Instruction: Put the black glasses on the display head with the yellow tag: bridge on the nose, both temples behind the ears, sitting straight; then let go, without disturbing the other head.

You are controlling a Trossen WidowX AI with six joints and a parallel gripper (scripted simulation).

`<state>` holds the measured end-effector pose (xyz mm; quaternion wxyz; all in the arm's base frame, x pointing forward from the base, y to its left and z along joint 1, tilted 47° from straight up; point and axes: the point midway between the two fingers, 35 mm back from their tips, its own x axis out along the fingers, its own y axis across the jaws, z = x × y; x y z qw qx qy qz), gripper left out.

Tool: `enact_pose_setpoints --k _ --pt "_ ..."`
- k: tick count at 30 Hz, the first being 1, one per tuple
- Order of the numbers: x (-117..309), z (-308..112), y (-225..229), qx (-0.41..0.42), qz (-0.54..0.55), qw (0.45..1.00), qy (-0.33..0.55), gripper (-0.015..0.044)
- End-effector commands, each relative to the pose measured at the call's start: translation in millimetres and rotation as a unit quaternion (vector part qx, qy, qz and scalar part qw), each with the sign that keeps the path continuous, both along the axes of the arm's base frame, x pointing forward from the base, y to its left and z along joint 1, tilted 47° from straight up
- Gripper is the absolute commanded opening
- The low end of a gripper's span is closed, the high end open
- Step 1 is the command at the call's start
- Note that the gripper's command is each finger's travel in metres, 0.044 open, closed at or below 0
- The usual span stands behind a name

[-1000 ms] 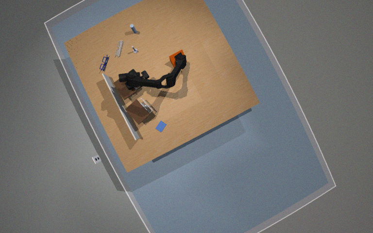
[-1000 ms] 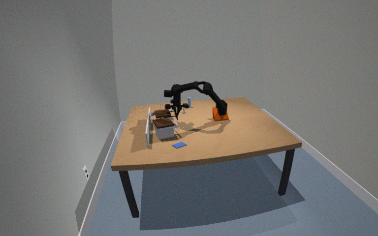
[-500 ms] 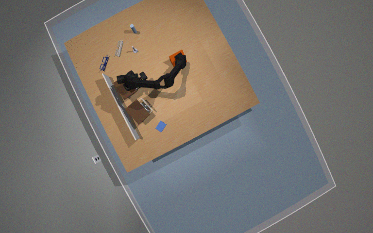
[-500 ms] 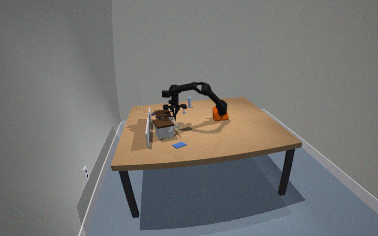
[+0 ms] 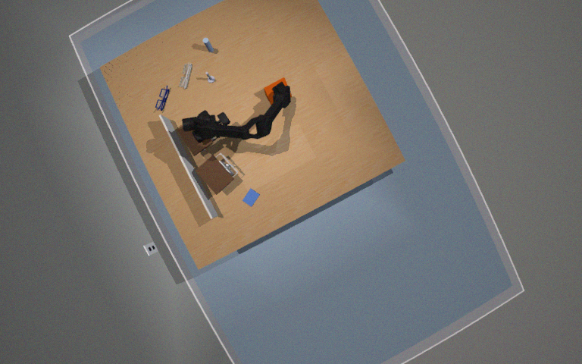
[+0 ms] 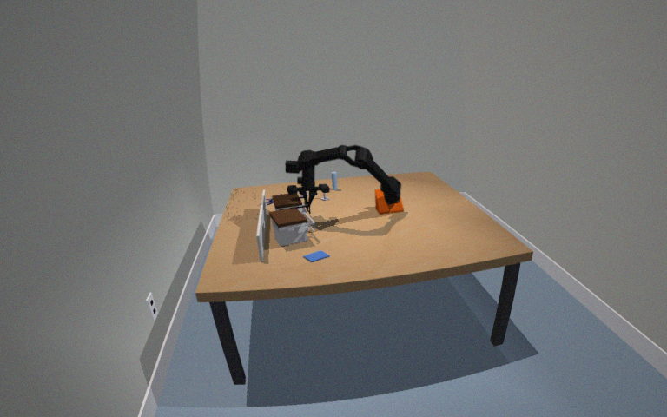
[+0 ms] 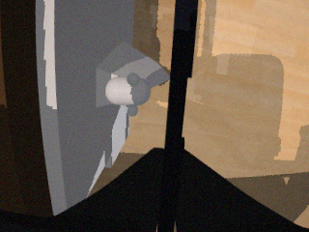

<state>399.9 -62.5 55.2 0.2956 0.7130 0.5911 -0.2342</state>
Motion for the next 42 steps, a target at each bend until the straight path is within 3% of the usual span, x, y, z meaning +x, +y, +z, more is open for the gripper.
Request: enact_pose_setpoints --k 1,6,10,30,42 --pt "1 0 1 0.003 -0.003 1.0 0.0 0.0" --pt "1 -2 3 0.003 -0.003 1.0 0.0 0.0" --pt "0 -2 2 0.0 0.0 1.0 0.0 0.0105" --pt "-2 21 -20 0.001 0.028 0.999 0.028 0.0107" --pt "-44 24 -24 0.0 0.028 0.999 0.03 0.0107"
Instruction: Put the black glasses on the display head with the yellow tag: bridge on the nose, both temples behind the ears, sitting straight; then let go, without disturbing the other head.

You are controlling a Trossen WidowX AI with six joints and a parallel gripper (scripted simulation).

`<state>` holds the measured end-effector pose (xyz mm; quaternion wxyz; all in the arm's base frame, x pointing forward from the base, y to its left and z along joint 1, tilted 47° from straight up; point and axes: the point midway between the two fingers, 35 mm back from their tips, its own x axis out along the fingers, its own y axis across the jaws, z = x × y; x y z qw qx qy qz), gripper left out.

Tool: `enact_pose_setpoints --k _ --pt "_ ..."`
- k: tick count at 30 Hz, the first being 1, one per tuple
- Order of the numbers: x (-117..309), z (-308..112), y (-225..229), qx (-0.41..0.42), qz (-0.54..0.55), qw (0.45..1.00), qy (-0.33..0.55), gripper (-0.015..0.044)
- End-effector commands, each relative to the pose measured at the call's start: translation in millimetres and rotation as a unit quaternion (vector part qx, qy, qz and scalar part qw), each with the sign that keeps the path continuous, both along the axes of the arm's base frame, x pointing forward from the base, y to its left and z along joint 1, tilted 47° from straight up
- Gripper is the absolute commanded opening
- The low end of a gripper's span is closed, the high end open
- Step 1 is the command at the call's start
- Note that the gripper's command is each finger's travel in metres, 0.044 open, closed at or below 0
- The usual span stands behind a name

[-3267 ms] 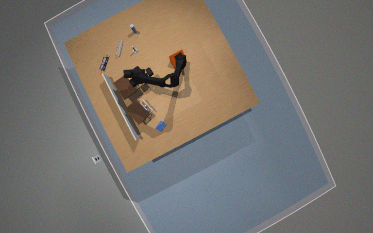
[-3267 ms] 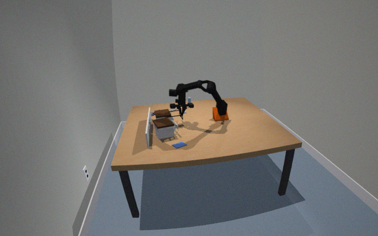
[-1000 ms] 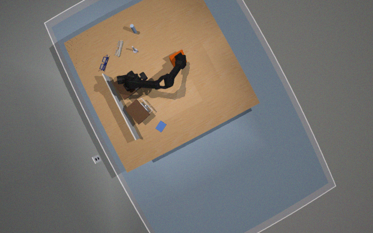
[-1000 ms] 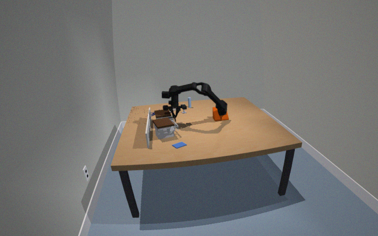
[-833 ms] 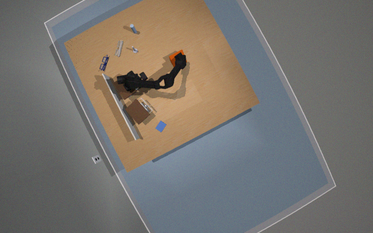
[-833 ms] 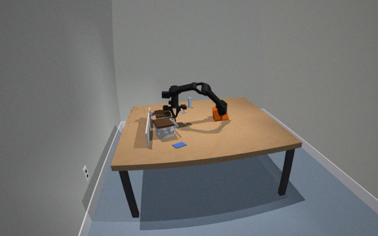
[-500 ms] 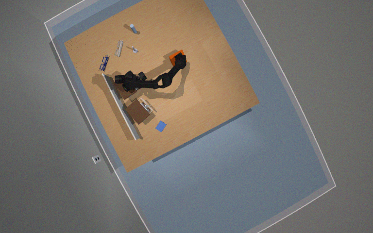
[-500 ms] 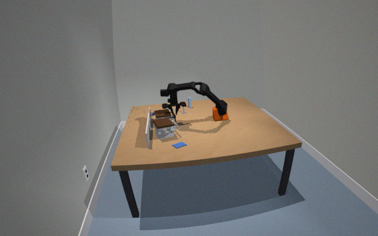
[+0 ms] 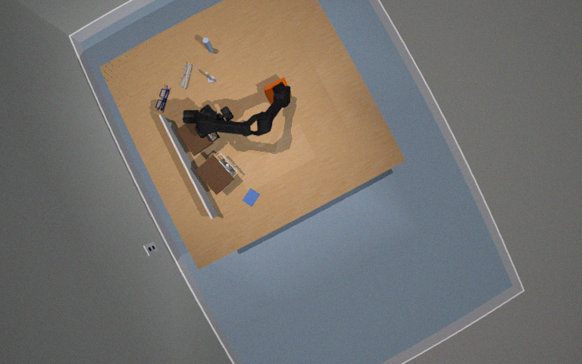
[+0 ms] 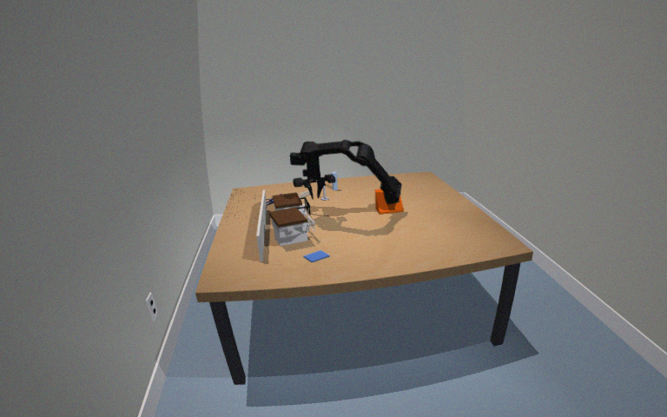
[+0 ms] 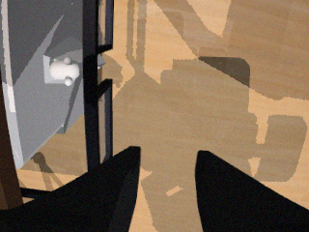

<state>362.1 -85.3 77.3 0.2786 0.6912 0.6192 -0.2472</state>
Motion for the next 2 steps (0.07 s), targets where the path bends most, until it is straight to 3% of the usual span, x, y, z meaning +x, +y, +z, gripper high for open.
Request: enact_pose_setpoints --k 1,2 --pt "-12.7 3.3 -3.3 -0.004 0.003 1.0 -0.003 0.0107" --pt "-17.7 4.5 -4.6 -0.004 0.003 1.0 -0.003 0.0107"
